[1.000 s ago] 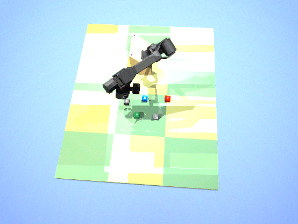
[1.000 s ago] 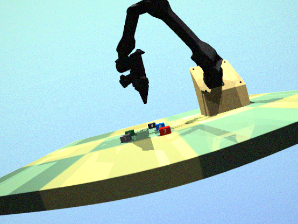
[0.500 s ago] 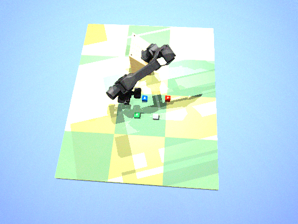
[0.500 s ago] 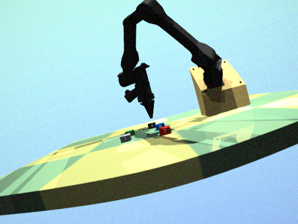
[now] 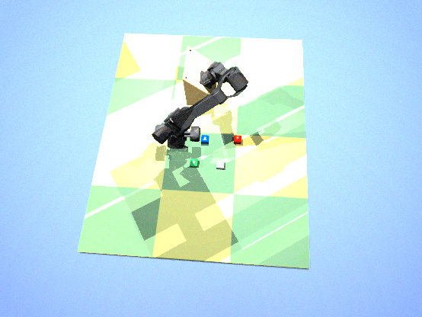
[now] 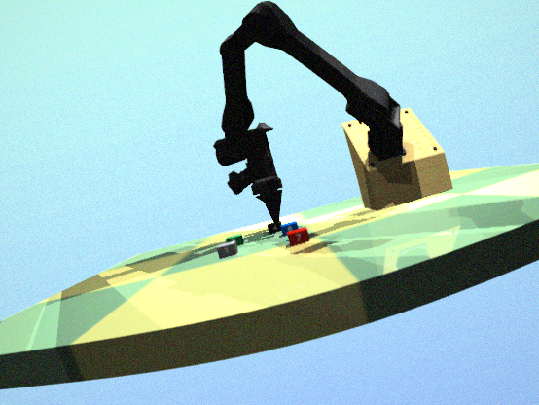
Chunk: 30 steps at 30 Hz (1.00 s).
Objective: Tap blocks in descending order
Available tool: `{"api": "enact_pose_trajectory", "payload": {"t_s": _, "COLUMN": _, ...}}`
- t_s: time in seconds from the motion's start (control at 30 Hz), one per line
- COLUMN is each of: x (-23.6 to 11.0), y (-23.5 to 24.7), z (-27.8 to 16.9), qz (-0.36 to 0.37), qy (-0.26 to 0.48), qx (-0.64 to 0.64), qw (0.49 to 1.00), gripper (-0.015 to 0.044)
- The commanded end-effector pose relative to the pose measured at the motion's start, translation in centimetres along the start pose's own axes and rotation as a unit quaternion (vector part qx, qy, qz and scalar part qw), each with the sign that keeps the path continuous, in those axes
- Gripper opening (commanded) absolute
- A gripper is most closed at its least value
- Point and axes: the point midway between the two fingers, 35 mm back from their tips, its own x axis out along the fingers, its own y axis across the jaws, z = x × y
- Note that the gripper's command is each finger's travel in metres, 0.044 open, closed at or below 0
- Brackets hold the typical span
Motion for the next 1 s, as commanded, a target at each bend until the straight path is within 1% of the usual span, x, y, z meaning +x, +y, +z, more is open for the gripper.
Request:
{"api": "enact_pose_trajectory", "payload": {"t_s": 0.0, "x": 0.3, "y": 0.1, "z": -0.1, "qz": 0.004, "qy": 0.0, "qx": 0.004, "qw": 1.0, "gripper": 0.002}}
{"api": "enact_pose_trajectory", "payload": {"t_s": 0.07, "x": -0.2, "y": 0.0, "z": 0.0, "qz": 0.0, "qy": 0.0, "qx": 0.001, "qw": 1.0, "gripper": 0.002}}
{"api": "enact_pose_trajectory", "payload": {"t_s": 0.17, "x": -2.5, "y": 0.0, "z": -0.1, "qz": 0.003, "qy": 0.0, "qx": 0.004, "qw": 1.0, "gripper": 0.002}}
{"api": "enact_pose_trajectory", "payload": {"t_s": 0.3, "x": -3.1, "y": 0.0, "z": 0.0, "qz": 0.003, "qy": 0.0, "qx": 0.004, "qw": 1.0, "gripper": 0.002}}
{"api": "enact_pose_trajectory", "payload": {"t_s": 0.33, "x": -4.0, "y": -0.1, "z": 0.1, "qz": 0.002, "qy": 0.0, "qx": 0.004, "qw": 1.0, "gripper": 0.002}}
{"api": "enact_pose_trajectory", "payload": {"t_s": 0.43, "x": -9.5, "y": -0.2, "z": 0.1, "qz": 0.001, "qy": 0.001, "qx": 0.004, "qw": 1.0, "gripper": 0.002}}
{"api": "enact_pose_trajectory", "payload": {"t_s": 0.47, "x": -10.5, "y": -0.1, "z": 0.0, "qz": 0.001, "qy": 0.001, "qx": 0.004, "qw": 1.0, "gripper": 0.002}}
{"api": "enact_pose_trajectory", "payload": {"t_s": 0.7, "x": -10.9, "y": 0.1, "z": 0.1, "qz": 0.0, "qy": 0.001, "qx": 0.005, "qw": 1.0, "gripper": 0.002}}
{"api": "enact_pose_trajectory", "payload": {"t_s": 0.77, "x": -11.1, "y": 2.0, "z": 1.9, "qz": -0.006, "qy": 0.003, "qx": 0.006, "qw": 1.0, "gripper": 0.002}}
{"api": "enact_pose_trajectory", "payload": {"t_s": 0.87, "x": -11.1, "y": 7.1, "z": 5.4, "qz": -0.015, "qy": 0.006, "qx": 0.007, "qw": 1.0, "gripper": 0.002}}
{"api": "enact_pose_trajectory", "payload": {"t_s": 0.97, "x": -11.1, "y": 12.1, "z": 7.7, "qz": -0.012, "qy": 0.004, "qx": 0.006, "qw": 1.0, "gripper": 0.002}}
